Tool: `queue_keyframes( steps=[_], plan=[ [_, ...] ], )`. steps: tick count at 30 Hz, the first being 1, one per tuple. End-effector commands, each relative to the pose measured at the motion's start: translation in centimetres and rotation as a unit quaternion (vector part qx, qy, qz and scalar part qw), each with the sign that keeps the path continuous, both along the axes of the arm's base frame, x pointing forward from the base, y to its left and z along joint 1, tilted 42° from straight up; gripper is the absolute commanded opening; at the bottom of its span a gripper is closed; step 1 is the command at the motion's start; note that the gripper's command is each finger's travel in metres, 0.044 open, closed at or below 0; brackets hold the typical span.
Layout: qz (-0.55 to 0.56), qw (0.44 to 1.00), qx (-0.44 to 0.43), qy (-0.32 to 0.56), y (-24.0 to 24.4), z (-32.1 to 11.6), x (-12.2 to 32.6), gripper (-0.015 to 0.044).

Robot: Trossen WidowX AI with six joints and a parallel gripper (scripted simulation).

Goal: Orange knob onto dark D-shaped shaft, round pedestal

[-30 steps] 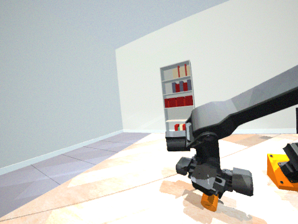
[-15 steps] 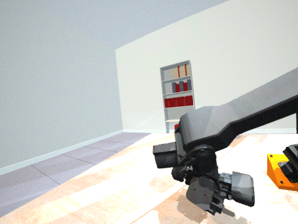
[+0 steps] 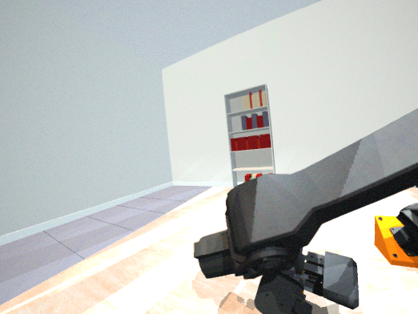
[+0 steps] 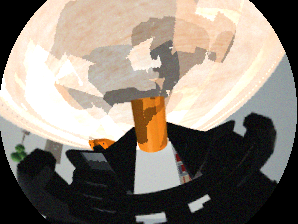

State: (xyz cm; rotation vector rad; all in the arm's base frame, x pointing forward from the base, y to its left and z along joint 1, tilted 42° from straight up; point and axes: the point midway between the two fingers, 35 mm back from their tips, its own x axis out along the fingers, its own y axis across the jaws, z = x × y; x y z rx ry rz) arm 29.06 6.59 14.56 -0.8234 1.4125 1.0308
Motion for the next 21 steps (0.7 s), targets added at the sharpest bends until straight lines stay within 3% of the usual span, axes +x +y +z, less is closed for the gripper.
queue_keyframes(
  steps=[1, 8, 21],
  plan=[
    [0.002, 1.000, -0.027, 0.010, 0.23, 0.25, 0.21, 0.0179],
    [0.010, 0.996, -0.079, 0.033, 0.81, 0.68, 0.49, 0.0179],
    [0.010, 0.996, -0.082, 0.028, 1.11, 1.13, 0.64, 0.0179]
  ],
)
